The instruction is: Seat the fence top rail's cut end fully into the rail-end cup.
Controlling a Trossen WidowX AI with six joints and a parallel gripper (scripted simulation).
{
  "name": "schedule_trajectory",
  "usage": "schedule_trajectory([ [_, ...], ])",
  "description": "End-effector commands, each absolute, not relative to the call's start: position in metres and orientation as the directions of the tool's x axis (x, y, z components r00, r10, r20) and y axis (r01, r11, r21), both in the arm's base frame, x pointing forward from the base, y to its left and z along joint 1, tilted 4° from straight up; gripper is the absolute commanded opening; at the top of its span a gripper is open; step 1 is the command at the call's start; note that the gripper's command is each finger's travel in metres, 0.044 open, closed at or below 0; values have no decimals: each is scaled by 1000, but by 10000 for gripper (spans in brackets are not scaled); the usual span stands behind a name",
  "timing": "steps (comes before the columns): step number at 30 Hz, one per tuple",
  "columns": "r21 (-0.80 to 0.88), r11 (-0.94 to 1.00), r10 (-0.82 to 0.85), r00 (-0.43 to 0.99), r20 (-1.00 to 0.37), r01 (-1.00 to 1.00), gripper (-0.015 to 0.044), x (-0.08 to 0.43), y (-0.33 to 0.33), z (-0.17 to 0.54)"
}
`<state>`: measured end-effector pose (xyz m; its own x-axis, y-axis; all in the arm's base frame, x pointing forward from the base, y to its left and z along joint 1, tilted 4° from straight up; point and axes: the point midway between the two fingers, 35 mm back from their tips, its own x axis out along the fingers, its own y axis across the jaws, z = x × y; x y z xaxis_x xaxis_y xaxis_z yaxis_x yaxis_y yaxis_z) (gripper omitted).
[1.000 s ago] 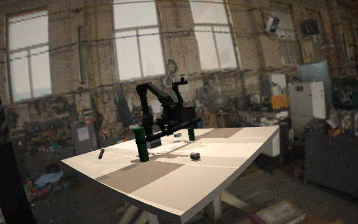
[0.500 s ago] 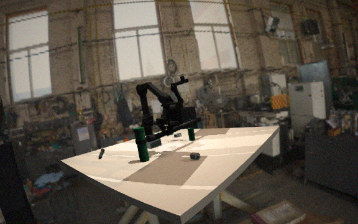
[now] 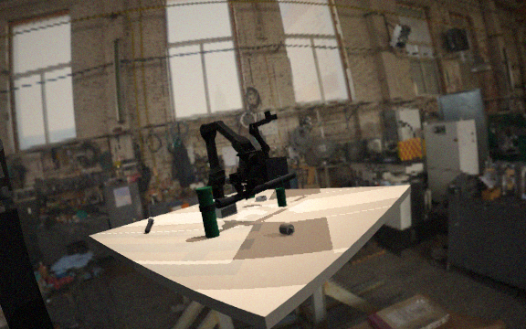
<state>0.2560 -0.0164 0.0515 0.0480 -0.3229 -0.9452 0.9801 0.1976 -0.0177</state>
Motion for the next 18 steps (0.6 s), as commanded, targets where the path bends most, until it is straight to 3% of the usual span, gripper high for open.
schedule_trajectory([
  [1, -18, 197, -326, 49, -944, 980, 0, 256, -17, 52],
  [18, -18, 197, -332, 50, -942, 980, 0, 256, -18, 55],
])
